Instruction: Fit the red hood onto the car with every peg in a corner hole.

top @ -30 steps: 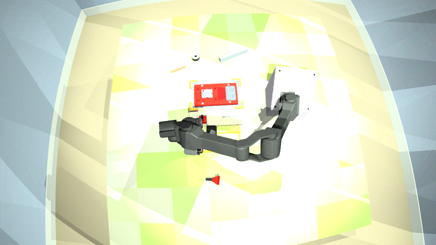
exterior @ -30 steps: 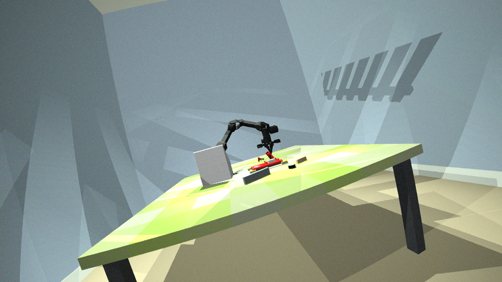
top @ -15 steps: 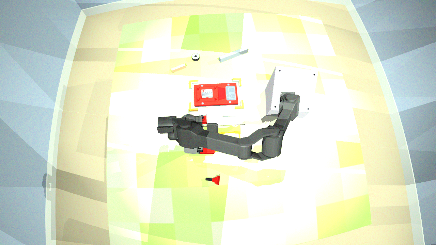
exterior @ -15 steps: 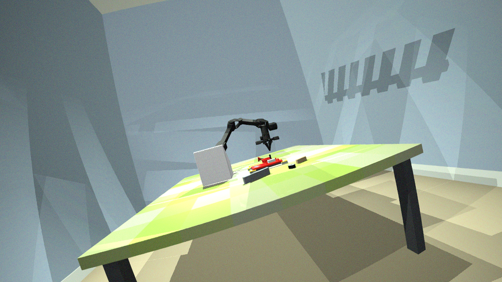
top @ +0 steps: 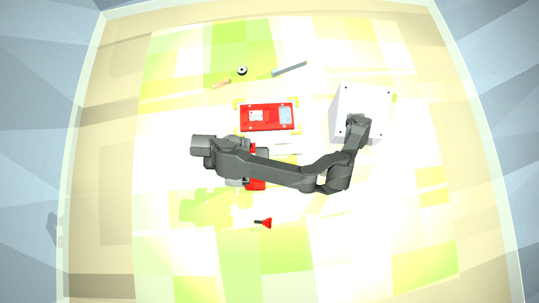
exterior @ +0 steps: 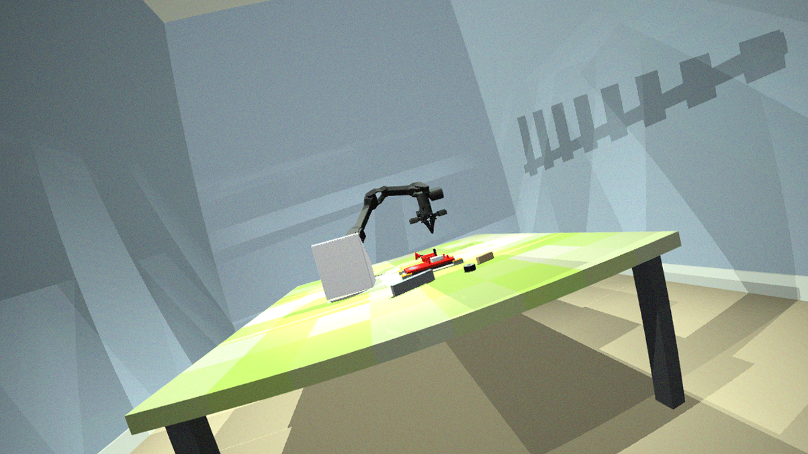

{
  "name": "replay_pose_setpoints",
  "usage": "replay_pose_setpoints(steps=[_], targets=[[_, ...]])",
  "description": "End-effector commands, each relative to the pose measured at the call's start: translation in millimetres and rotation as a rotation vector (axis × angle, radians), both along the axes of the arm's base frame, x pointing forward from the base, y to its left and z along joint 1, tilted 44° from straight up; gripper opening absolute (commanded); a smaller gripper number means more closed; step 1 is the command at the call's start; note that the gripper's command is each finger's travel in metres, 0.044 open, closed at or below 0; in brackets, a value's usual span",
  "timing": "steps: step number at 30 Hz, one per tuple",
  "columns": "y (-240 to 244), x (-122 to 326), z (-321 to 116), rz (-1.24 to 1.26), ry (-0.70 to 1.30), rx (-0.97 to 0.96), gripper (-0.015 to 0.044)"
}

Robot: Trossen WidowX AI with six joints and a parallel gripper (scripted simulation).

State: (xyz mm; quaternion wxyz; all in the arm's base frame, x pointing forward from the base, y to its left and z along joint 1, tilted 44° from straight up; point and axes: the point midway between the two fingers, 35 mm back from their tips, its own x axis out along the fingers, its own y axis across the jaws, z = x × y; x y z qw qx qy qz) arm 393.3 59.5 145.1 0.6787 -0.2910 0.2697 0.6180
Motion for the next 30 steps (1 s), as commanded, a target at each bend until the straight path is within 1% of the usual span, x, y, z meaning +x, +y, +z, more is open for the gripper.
replay_pose_setpoints(steps=[1, 11, 14, 23, 27, 28, 30], targets=[[-1.3, 0.8, -0.2, -0.006, 0.0, -0.001, 0.0], [-1.3, 0.8, -0.2, -0.006, 0.0, -0.001, 0.0], [4.3, -3.5, -3.6, -0.004, 0.0, 0.0, 0.0079], [36.9, -35.4, -26.5, 0.003, 0.003, 0.005, 0.0315], [41.7, -41.3, -30.4, 0.005, 0.003, 0.006, 0.042], [41.8, -41.3, -30.6, 0.005, 0.003, 0.006, 0.044], [42.3, -41.2, -31.1, 0.005, 0.003, 0.006, 0.044]])
